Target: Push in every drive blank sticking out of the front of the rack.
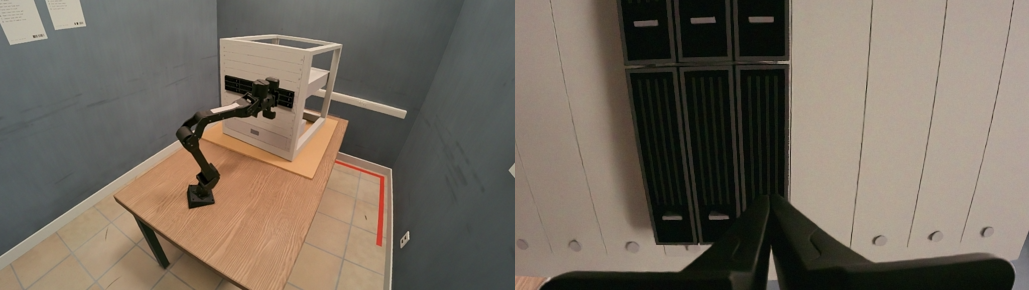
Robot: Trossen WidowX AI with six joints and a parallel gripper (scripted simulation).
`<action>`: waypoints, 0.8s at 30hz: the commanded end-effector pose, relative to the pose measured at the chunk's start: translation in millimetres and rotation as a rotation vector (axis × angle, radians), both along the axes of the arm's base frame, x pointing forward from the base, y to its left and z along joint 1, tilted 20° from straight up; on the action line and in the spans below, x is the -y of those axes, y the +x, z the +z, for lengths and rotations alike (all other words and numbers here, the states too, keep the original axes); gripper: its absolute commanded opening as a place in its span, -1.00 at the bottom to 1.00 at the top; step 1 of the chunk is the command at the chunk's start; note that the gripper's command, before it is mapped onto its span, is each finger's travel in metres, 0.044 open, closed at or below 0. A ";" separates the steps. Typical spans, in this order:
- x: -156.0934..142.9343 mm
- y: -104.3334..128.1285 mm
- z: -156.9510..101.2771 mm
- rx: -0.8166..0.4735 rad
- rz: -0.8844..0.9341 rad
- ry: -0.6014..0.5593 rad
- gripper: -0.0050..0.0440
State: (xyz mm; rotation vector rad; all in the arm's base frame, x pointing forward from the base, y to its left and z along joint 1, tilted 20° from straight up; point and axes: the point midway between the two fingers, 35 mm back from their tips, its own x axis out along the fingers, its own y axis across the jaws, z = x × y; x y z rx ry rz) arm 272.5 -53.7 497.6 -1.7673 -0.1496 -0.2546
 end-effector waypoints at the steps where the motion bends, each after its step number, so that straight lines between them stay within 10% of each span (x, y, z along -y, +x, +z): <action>1: -1.4 -3.8 9.3 0.018 0.004 -0.006 -1.00; 24: -1.4 6.1 11.1 0.018 0.004 -0.006 -1.00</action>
